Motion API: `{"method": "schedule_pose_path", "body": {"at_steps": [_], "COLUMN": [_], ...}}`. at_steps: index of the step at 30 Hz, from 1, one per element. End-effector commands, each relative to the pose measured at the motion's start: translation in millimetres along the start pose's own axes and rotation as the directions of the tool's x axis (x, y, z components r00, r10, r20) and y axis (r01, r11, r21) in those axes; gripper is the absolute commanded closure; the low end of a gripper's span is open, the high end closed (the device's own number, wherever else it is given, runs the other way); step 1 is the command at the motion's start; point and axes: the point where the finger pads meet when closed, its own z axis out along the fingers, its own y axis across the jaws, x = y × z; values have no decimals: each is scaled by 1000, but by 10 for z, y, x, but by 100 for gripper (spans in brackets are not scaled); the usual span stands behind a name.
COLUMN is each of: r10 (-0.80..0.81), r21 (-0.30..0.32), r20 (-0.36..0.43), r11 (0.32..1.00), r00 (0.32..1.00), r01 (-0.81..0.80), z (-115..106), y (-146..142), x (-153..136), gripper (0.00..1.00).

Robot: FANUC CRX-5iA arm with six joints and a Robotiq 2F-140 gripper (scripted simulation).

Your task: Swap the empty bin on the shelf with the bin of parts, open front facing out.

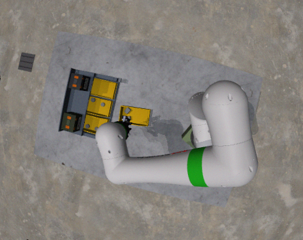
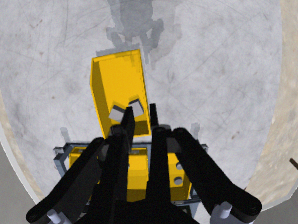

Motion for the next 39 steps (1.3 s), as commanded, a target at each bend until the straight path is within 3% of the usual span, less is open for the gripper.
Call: {"method": "schedule_pose_path", "body": {"at_steps": [1,24,39], "r10": [0,0,0], "r21": [0,0,0], "r20": [1,2,2], "r11": [1000,1000,1000], "r00": [1000,1000,1000], "r01": [0,0,0], "z": [-6,3,138], "y": [0,0,4], "x": [-6,-6,-4], "gripper": [76,76,76]}}
